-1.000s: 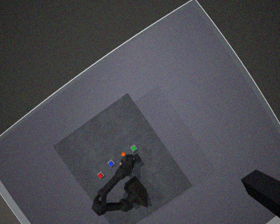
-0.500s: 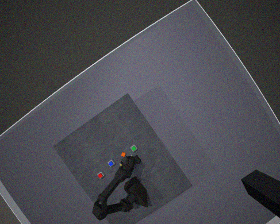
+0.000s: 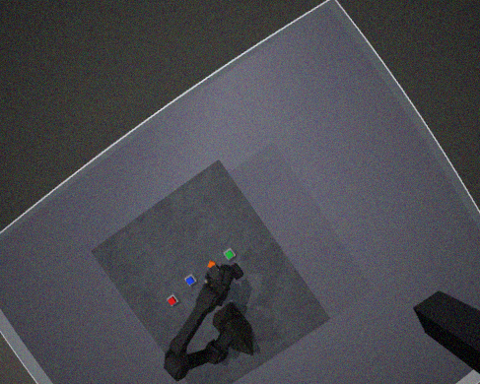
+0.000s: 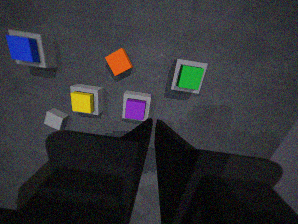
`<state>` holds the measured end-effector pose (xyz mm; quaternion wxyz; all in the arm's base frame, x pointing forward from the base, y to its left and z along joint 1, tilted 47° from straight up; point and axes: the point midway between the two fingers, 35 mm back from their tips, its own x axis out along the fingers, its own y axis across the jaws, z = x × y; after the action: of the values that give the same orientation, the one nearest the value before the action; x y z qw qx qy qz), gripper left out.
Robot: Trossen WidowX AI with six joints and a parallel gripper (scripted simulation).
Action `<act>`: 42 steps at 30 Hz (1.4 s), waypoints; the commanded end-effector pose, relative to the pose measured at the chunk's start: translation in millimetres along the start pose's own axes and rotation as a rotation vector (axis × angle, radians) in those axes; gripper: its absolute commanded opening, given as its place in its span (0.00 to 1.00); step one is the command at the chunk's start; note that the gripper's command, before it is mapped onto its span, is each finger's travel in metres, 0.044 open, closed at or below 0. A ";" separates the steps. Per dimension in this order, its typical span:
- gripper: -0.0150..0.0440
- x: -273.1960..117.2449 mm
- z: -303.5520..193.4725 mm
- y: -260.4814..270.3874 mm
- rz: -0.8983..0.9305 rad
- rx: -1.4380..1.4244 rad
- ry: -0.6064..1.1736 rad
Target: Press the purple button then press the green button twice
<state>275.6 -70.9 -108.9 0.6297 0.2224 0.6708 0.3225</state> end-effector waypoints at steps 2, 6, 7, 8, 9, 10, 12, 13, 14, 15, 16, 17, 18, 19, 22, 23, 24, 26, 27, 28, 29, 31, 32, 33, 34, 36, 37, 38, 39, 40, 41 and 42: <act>0.29 1.7 26.0 -33.4 0.000 -0.002 0.006; 0.29 3.6 39.1 -50.4 -0.001 -0.003 0.005; 0.29 3.6 39.1 -50.4 -0.001 -0.003 0.005; 0.29 7.2 39.3 -50.5 -0.001 -0.003 0.005; 0.29 17.7 40.0 -50.7 -0.001 -0.003 0.005; 0.29 35.2 40.3 -50.7 0.000 -0.003 0.005; 0.29 62.6 39.2 -49.7 0.002 -0.004 0.005; 0.29 66.0 38.9 -49.5 0.003 -0.004 0.005; 0.29 66.0 38.9 -49.5 0.003 -0.004 0.005; 0.29 66.0 38.9 -49.5 0.003 -0.004 0.005; 0.29 66.0 38.9 -49.5 0.003 -0.004 0.005; 0.29 66.0 38.9 -49.5 0.003 -0.004 0.005; 0.29 66.2 38.9 -49.5 0.003 -0.004 0.005; 0.29 67.1 38.9 -49.5 0.003 -0.004 0.005; 0.29 71.8 39.1 -49.5 0.003 -0.004 0.005; 0.29 73.5 39.1 -49.5 0.003 -0.004 0.005; 0.29 75.2 39.2 -49.4 0.003 -0.004 0.005; 0.29 78.5 39.2 -49.4 0.003 -0.004 0.005; 0.29 80.2 39.2 -49.4 0.003 -0.004 0.005; 0.29 81.8 39.2 -49.4 0.003 -0.004 0.004; 0.29 83.5 39.2 -49.3 0.003 -0.004 0.004; 0.29 86.8 39.2 -49.2 0.004 -0.004 0.004; 0.29 88.5 39.2 -49.2 0.004 -0.004 0.004; 0.29 90.1 39.1 -49.1 0.004 -0.004 0.004; 0.29 91.8 39.1 -49.1 0.004 -0.004 0.004; 0.29 95.1 39.0 -49.0 0.004 -0.004 0.004; 0.29 96.7 38.9 -48.9 0.004 -0.004 0.004; 0.29 98.3 38.8 -48.8 0.005 -0.004 0.005; 0.29 99.7 38.8 -48.8 0.005 -0.004 0.005; 0.29 100.5 38.7 -48.7 0.005 -0.004 0.005; 0.29 100.8 38.7 -48.7 0.005 -0.004 0.005; 0.29 100.8 38.7 -48.7 0.005 -0.004 0.005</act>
<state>311.2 -31.4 -211.1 0.6313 0.2172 0.6694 0.3258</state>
